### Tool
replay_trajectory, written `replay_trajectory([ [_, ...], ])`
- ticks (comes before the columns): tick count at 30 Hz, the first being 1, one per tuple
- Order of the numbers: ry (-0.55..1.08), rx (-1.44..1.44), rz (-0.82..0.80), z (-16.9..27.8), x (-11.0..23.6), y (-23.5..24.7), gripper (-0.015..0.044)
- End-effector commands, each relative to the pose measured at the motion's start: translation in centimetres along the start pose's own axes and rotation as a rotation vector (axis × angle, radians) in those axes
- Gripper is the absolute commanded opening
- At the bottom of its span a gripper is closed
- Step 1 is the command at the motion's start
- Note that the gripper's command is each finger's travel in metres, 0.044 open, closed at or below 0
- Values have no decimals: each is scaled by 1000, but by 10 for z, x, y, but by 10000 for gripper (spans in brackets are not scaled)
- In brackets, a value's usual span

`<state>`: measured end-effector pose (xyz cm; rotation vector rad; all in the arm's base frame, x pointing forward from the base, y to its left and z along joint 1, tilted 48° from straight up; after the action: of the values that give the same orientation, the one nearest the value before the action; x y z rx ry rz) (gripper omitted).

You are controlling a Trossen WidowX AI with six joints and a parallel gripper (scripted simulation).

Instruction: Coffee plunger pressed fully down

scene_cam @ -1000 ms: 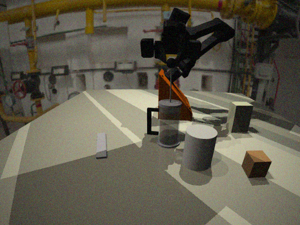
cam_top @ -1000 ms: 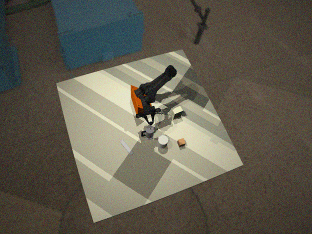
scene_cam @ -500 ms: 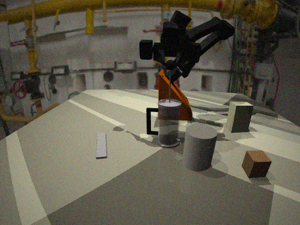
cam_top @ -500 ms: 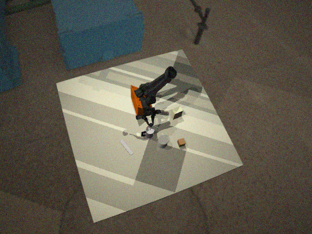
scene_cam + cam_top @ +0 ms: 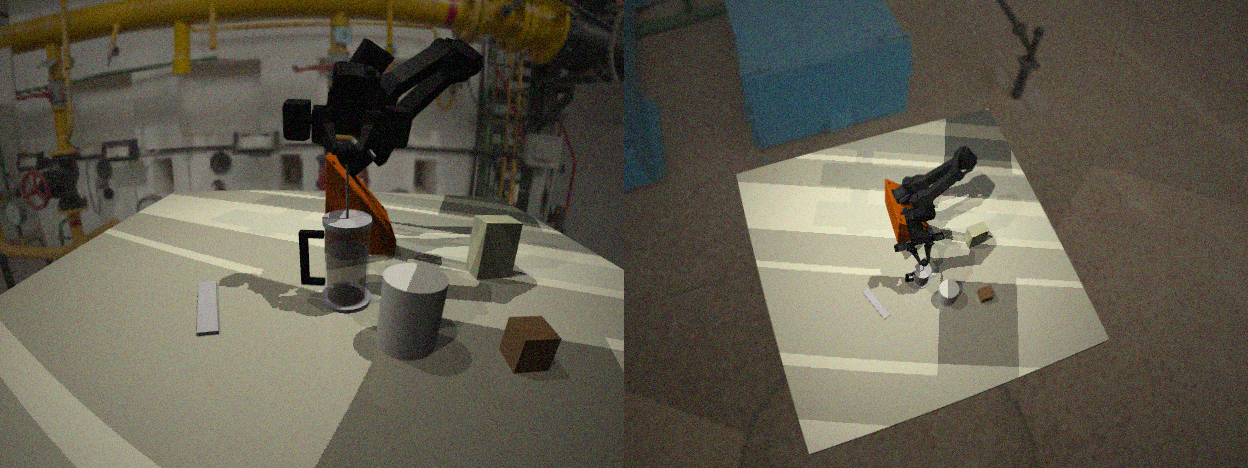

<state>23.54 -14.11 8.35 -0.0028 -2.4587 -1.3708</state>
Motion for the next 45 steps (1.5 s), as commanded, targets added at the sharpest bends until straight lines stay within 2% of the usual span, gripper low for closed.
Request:
replay_trajectory([
  [1, 53, -36, 8, 20, -6, -4, 113],
  [25, 46, -42, 0, 48, -32, -10, 113],
  [45, 45, -42, -2, 44, -41, -13, 113],
])
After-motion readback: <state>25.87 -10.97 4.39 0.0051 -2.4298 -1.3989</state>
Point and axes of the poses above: the point midway between the two fingers, 35 mm back from their tips, its own x axis back along the fingers, its own y axis across the jaws, z = x × y, the point moved 7 cm from there along x, back along the fingers, and after that the axes turned 12 degrees about -x, right-handed, at the moved point
